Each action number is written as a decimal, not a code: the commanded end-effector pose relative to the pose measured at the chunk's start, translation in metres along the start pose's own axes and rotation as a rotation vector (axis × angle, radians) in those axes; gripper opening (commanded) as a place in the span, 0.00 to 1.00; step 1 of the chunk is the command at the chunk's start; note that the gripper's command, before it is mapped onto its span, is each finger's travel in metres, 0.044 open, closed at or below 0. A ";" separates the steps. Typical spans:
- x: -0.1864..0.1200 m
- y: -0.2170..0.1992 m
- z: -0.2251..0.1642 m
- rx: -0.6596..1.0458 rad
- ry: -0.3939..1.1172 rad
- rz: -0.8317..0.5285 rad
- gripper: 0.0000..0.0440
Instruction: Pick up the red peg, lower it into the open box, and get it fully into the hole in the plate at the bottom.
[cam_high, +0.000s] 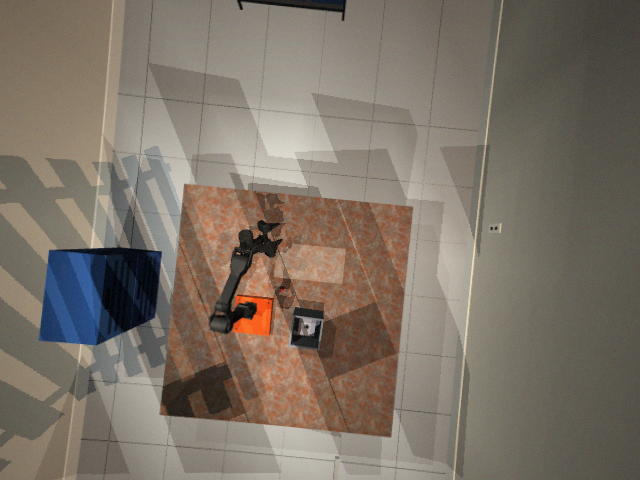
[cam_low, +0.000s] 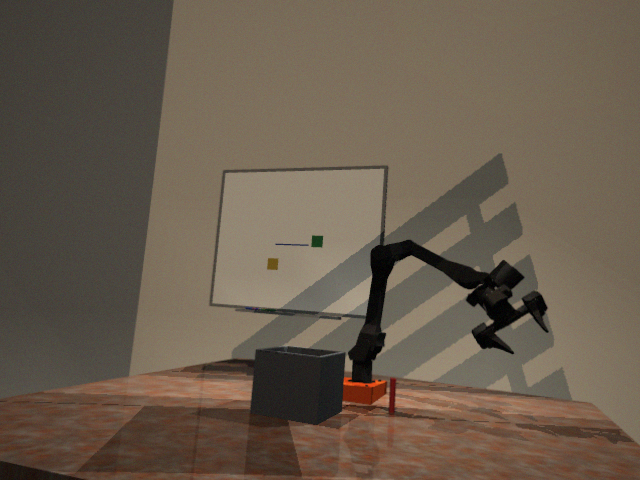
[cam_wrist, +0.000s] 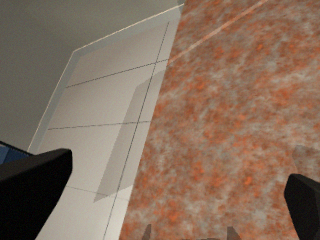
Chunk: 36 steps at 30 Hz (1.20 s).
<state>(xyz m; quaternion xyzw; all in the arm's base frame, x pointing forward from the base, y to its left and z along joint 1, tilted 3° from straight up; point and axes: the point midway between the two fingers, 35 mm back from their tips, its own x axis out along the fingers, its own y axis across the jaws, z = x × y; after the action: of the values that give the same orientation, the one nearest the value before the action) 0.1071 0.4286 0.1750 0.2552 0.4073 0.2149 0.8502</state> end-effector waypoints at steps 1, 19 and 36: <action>0.003 -0.014 0.022 0.062 0.009 -0.058 1.00; -0.014 -0.163 0.116 0.481 0.083 -0.539 1.00; -0.079 -0.249 0.105 0.786 0.207 -0.855 1.00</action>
<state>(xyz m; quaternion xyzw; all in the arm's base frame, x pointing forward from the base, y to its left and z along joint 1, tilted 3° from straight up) 0.1914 0.1688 0.1288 0.3418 0.5980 -0.2779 0.6696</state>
